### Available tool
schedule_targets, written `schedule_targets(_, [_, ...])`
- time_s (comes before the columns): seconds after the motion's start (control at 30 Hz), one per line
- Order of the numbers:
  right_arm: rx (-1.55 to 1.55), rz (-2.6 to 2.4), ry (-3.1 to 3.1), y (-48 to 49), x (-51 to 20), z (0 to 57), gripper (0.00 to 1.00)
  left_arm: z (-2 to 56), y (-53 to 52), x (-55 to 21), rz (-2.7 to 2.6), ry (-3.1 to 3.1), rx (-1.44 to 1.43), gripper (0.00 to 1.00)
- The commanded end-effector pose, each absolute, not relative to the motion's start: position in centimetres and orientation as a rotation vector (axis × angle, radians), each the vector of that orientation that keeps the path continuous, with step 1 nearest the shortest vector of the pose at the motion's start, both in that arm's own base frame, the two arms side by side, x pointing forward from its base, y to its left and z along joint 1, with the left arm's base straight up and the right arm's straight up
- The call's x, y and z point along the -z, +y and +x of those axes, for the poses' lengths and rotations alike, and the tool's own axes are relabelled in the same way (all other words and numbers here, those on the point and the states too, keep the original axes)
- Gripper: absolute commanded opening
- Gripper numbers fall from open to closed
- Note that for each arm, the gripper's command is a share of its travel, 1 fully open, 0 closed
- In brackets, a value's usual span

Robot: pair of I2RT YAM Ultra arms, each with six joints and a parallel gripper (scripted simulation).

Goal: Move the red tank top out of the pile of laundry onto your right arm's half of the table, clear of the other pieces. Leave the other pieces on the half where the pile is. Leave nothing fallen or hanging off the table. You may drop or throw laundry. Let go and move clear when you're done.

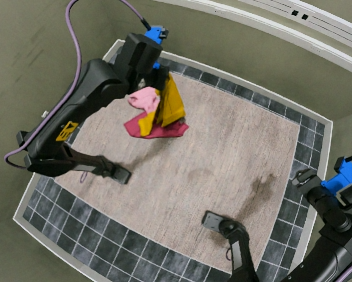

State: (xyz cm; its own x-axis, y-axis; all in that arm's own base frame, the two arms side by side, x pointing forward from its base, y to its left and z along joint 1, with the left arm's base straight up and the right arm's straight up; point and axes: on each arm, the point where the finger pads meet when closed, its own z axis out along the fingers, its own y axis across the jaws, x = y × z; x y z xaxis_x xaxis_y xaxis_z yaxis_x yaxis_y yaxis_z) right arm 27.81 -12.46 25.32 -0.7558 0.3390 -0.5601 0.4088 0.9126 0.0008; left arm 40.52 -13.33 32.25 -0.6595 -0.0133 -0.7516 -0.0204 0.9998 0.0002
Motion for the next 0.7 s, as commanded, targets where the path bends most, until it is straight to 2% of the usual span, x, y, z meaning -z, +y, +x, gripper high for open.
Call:
schedule_targets(0.0, [0.180, 0.504, 2.404, -12.6, -28.3, 28.4, 0.92, 40.7, -12.5, -33.9, -0.024, 2.272, -0.004, 0.00])
schedule_targets(0.67, [0.180, 0.504, 2.404, -12.6, -28.3, 28.4, 0.92, 41.5, -5.6, -32.0, 0.028, 2.537, -0.010, 0.00])
